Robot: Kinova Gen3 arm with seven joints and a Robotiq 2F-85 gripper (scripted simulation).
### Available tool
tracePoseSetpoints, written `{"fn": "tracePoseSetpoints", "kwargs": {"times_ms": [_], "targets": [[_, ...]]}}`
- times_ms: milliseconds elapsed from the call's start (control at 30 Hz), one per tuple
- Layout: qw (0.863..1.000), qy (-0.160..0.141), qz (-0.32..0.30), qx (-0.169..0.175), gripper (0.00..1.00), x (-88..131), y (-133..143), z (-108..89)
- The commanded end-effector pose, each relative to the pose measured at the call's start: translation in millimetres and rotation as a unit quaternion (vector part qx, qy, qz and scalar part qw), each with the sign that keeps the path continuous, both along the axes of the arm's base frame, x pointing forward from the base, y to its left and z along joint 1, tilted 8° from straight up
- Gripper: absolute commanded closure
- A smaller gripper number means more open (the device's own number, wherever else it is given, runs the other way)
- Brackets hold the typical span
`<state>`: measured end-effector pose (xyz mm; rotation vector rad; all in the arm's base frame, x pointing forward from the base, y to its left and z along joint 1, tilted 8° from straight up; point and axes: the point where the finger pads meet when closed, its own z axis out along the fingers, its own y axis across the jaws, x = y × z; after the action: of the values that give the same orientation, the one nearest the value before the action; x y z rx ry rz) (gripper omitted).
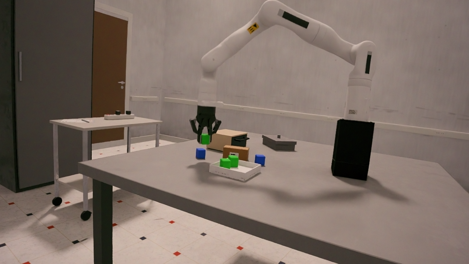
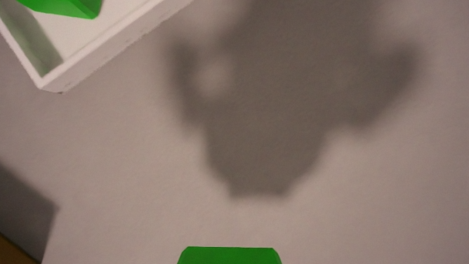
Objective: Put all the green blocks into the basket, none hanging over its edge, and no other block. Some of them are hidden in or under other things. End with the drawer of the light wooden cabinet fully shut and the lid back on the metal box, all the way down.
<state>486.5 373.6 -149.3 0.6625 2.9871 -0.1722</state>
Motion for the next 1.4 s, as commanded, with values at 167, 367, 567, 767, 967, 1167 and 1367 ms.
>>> {"fn": "tracePoseSetpoints", "kwargs": {"times_ms": [167, 367, 567, 767, 967, 1167, 1367], "targets": [[1.000, -0.001, 0.000, 0.001, 0.90, -1.7, 6.2, 44.1], [1.000, -0.001, 0.000, 0.001, 0.90, -2.9, 9.0, 66.3], [1.000, -0.001, 0.000, 0.001, 0.90, -3.8, 11.2, 84.6], [1.000, -0.001, 0.000, 0.001, 0.90, -4.2, 12.1, 91.2], [1.000, -0.001, 0.000, 0.001, 0.90, -4.4, 12.5, 94.4], [1.000, -0.001, 0.000, 0.001, 0.90, -4.4, 12.5, 94.4], [1.000, -0.001, 0.004, 0.001, 0.90, -5.5, 13.2, 94.4]]}}
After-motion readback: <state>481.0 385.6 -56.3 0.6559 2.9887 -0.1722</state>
